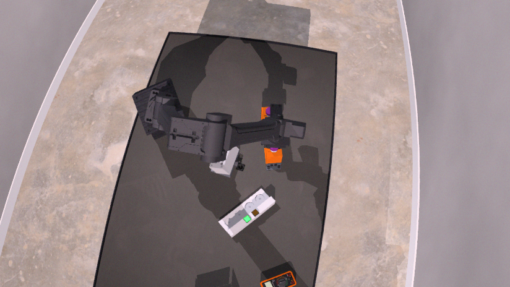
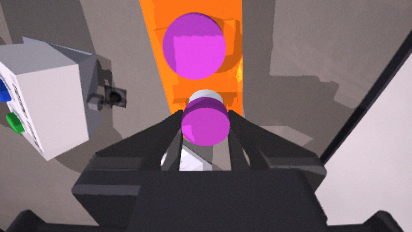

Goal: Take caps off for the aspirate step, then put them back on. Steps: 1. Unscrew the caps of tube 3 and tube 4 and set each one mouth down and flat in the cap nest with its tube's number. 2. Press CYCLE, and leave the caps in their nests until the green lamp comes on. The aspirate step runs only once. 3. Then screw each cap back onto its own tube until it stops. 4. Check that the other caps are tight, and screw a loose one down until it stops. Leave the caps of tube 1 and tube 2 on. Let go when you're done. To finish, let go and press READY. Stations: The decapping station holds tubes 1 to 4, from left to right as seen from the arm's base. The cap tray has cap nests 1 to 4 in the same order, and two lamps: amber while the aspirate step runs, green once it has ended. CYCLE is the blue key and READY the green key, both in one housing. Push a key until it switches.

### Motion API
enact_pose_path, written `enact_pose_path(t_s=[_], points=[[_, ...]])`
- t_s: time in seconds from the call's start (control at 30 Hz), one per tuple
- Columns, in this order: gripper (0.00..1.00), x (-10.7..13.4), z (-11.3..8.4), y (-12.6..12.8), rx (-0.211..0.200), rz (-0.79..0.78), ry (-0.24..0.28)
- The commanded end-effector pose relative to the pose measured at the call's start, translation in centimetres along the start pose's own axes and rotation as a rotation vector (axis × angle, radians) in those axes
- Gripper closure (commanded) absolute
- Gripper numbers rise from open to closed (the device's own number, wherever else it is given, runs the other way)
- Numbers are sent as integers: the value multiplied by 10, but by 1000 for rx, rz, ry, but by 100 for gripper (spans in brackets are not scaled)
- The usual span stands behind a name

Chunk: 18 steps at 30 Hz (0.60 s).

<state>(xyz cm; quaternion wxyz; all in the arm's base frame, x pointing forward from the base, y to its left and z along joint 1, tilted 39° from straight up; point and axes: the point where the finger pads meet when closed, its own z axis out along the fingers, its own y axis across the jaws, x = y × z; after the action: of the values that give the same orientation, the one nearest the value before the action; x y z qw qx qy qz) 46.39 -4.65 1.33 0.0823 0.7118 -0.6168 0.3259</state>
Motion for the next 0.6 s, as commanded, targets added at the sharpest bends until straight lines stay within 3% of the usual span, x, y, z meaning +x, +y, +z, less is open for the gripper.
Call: enact_pose_path(t_s=[0.0,0.07,0.57], points=[[100,-3,0,5,-10,83,-6],[100,-3,0,5,-10,83,-6],[100,-3,2,5,-16,828,1]])
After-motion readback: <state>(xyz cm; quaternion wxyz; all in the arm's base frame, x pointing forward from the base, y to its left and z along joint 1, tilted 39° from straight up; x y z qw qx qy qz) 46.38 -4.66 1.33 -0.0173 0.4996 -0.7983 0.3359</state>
